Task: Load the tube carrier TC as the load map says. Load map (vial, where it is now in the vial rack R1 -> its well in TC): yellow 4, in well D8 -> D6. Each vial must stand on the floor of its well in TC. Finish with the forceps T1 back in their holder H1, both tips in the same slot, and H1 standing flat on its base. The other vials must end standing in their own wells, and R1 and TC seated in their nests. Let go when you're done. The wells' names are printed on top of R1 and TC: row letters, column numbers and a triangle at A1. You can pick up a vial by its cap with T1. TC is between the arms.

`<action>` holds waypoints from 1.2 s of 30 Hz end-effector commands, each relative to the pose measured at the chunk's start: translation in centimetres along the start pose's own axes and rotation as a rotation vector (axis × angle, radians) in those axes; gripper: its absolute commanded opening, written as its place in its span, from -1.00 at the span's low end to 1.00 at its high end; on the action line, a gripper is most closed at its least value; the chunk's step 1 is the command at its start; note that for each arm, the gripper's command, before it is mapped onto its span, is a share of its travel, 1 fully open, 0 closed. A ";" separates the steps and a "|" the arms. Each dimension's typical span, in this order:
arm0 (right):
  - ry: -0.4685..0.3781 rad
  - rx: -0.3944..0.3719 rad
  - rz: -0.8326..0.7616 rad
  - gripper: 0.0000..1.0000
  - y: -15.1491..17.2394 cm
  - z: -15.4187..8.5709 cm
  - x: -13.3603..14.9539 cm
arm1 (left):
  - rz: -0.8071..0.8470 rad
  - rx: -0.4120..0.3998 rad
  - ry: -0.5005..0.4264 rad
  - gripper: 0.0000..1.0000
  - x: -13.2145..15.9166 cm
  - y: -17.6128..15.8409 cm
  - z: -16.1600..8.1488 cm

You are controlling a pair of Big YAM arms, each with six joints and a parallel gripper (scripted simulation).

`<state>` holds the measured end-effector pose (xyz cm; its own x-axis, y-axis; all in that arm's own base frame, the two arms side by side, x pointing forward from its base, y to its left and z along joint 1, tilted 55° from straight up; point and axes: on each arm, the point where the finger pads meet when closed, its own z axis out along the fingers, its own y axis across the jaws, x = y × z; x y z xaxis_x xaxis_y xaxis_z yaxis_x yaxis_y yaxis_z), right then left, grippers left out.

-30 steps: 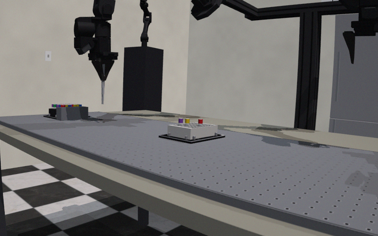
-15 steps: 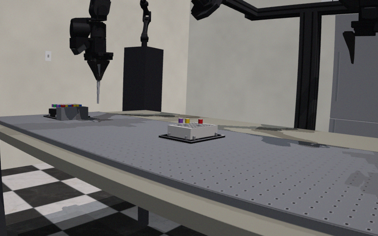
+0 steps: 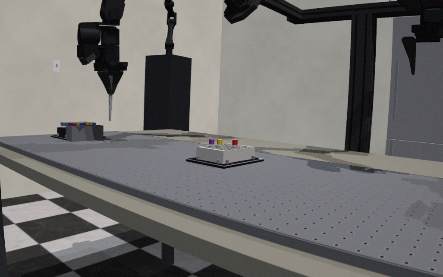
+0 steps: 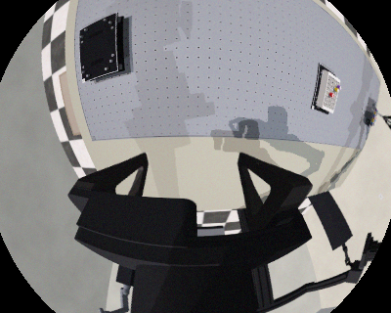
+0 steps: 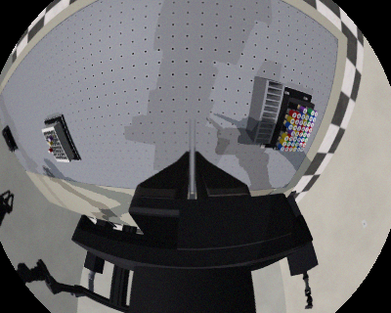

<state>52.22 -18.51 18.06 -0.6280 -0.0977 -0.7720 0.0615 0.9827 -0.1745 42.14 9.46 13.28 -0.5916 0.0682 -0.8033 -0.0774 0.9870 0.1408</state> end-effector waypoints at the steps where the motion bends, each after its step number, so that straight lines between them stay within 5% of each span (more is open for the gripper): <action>1: 0.018 0.003 -0.010 -0.86 -1.1 0.4 0.4 | 0.012 -0.015 -0.049 1.00 -1.5 0.6 -0.7; 36: 0.017 0.005 -0.009 -0.86 -6.4 0.2 -0.1 | 0.012 -0.015 -0.049 1.00 -1.5 0.6 -0.7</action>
<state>52.15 -23.44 19.21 -0.6302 -0.0992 -0.7701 0.0578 0.9831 -0.1740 42.14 9.46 13.28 -0.5916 0.0682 -0.8033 -0.0774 0.9870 0.1408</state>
